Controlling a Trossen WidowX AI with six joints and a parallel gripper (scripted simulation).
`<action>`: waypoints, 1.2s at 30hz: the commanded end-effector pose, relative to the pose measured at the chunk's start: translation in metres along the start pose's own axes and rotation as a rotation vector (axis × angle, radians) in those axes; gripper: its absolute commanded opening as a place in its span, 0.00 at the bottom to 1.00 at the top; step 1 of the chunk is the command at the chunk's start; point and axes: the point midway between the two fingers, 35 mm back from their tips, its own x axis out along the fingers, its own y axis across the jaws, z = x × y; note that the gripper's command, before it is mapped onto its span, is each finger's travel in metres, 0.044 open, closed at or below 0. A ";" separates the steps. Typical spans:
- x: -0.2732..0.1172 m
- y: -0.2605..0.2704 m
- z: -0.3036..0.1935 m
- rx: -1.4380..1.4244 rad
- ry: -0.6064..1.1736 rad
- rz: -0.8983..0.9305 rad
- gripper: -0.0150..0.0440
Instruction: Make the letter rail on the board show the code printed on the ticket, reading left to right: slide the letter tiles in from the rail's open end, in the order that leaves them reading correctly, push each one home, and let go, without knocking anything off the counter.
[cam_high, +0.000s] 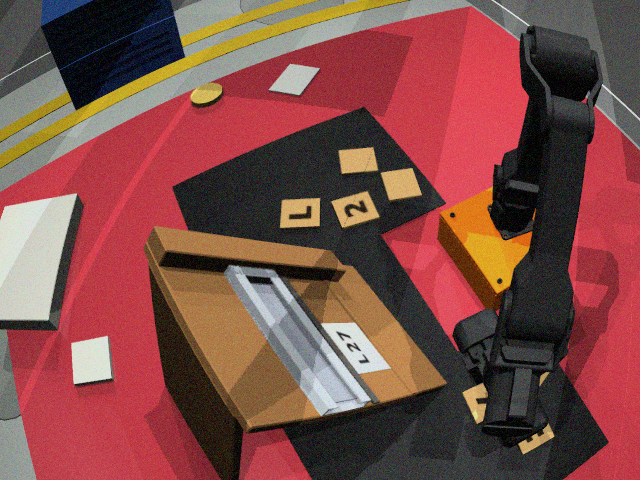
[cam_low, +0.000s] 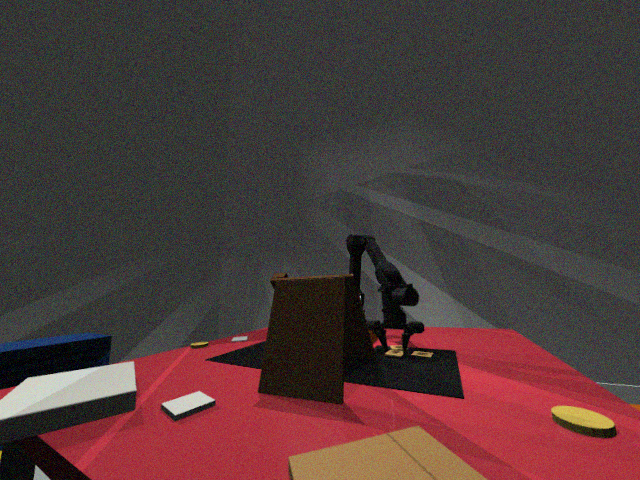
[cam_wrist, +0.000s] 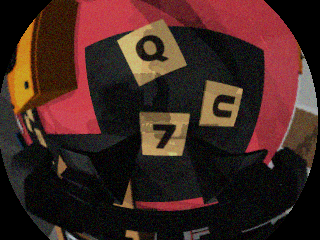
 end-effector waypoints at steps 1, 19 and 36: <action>-0.003 0.000 0.000 -0.002 0.003 0.002 0.25; -0.017 0.000 0.002 -0.002 0.003 0.002 0.25; -0.027 -0.006 -0.008 0.161 0.047 -0.021 0.25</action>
